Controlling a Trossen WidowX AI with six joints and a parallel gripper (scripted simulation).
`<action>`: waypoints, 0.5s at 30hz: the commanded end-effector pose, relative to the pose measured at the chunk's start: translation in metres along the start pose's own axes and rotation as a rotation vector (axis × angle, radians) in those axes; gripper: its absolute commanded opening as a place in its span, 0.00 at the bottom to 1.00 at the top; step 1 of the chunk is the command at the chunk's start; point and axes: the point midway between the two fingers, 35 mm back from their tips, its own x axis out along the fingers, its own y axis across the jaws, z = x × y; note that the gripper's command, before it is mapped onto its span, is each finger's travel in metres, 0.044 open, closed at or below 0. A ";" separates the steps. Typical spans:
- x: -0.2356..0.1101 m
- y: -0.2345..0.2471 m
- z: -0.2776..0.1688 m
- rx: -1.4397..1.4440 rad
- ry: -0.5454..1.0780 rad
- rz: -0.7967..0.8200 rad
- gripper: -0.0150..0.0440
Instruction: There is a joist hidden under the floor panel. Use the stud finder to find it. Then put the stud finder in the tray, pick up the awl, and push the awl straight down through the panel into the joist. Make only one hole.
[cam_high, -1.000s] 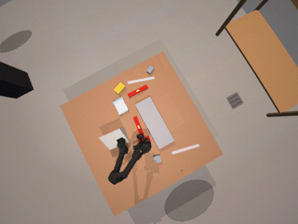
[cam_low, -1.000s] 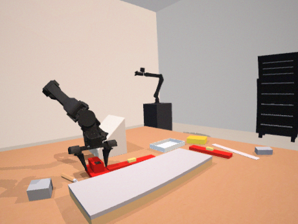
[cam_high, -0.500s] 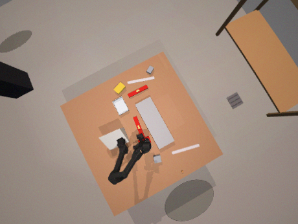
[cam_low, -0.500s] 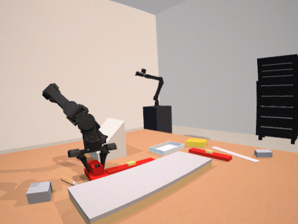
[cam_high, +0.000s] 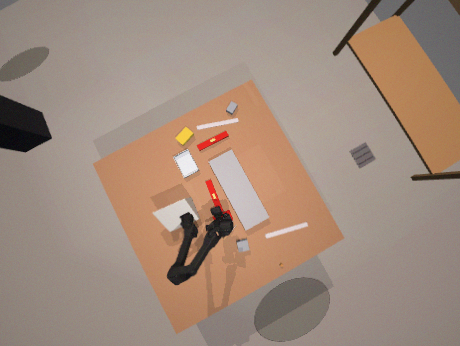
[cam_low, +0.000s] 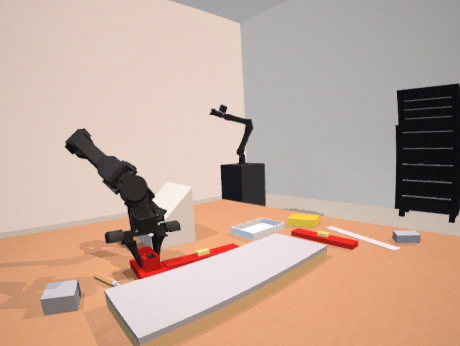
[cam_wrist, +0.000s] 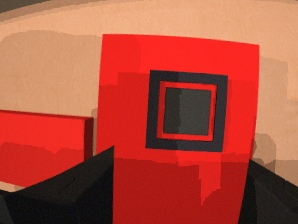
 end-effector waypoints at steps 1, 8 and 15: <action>-0.005 0.001 0.004 0.002 -0.001 0.003 0.36; -0.030 0.004 0.015 0.005 0.005 0.017 0.25; -0.060 0.005 0.023 0.004 0.007 0.018 0.25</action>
